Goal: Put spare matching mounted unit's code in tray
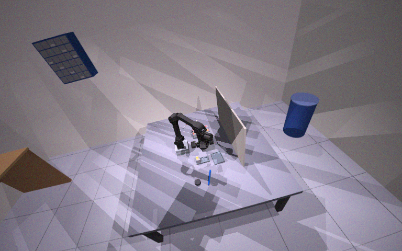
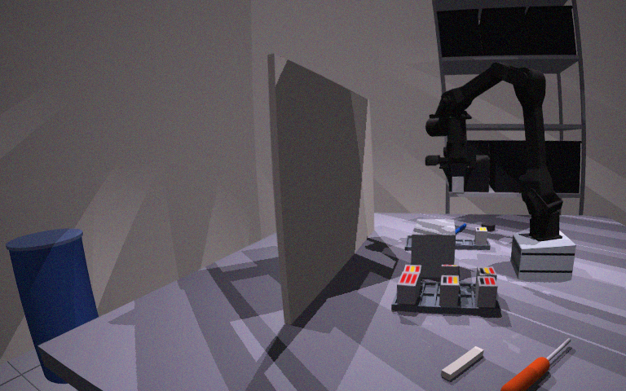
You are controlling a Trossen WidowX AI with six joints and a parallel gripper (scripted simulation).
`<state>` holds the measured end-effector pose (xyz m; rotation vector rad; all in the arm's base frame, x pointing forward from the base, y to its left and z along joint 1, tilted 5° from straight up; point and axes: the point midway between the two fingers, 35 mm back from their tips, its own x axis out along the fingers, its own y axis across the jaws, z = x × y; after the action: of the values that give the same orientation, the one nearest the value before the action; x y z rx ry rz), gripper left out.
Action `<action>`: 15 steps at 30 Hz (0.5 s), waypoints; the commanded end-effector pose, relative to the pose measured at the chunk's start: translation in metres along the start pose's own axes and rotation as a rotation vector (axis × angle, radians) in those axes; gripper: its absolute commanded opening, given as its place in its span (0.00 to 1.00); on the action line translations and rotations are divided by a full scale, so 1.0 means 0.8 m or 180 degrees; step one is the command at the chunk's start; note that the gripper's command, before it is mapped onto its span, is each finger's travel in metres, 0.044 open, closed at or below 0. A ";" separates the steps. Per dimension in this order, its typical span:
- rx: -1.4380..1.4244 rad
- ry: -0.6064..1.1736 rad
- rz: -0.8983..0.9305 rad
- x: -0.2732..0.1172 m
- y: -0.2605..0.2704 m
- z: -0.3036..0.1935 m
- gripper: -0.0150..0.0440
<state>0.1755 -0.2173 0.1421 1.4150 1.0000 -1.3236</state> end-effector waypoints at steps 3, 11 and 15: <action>-0.0005 -0.0019 0.0020 -0.011 0.002 0.001 0.25; -0.0005 -0.0020 0.0028 -0.016 0.044 0.006 0.25; -0.0036 -0.0034 0.0044 -0.016 0.068 0.007 0.25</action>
<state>0.2141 -0.2316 0.1591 1.4092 0.9866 -1.3119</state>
